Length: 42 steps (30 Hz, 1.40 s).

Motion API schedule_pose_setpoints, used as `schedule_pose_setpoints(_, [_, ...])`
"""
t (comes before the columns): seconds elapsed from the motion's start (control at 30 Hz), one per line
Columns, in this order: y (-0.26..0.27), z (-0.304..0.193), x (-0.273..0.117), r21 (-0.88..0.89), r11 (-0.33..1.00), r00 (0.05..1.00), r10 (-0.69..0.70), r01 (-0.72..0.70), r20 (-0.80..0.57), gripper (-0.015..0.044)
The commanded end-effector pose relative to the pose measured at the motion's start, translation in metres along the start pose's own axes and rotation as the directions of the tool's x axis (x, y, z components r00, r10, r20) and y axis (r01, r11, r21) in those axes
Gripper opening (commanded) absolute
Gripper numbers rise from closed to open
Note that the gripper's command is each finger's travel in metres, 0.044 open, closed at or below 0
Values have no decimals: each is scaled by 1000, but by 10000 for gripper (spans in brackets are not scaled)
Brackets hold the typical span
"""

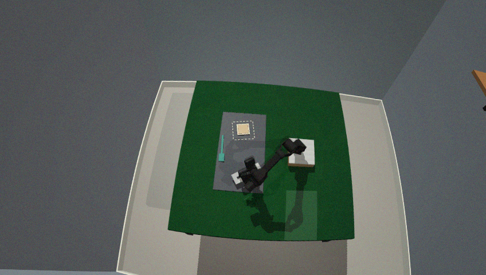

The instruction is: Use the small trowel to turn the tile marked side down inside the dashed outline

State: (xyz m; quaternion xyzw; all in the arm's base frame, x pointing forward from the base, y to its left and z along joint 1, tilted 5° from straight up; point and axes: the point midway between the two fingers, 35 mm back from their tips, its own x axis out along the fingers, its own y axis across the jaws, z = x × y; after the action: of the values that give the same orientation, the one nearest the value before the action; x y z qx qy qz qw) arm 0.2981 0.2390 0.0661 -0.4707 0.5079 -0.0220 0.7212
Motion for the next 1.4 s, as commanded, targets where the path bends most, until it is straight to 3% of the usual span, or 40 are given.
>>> schedule_pose_setpoints(0.0, [1, 2, 2, 10, 1000, 1000, -9, 9, 7, 0])
schedule_pose_setpoints(0.67, [24, 2, 21, 9, 1000, 1000, -8, 8, 8, 0])
schedule_pose_setpoints(1.03, [24, 2, 21, 9, 1000, 1000, -8, 8, 8, 289])
schedule_pose_setpoints(1.37, [24, 2, 20, 9, 1000, 1000, -8, 8, 8, 300])
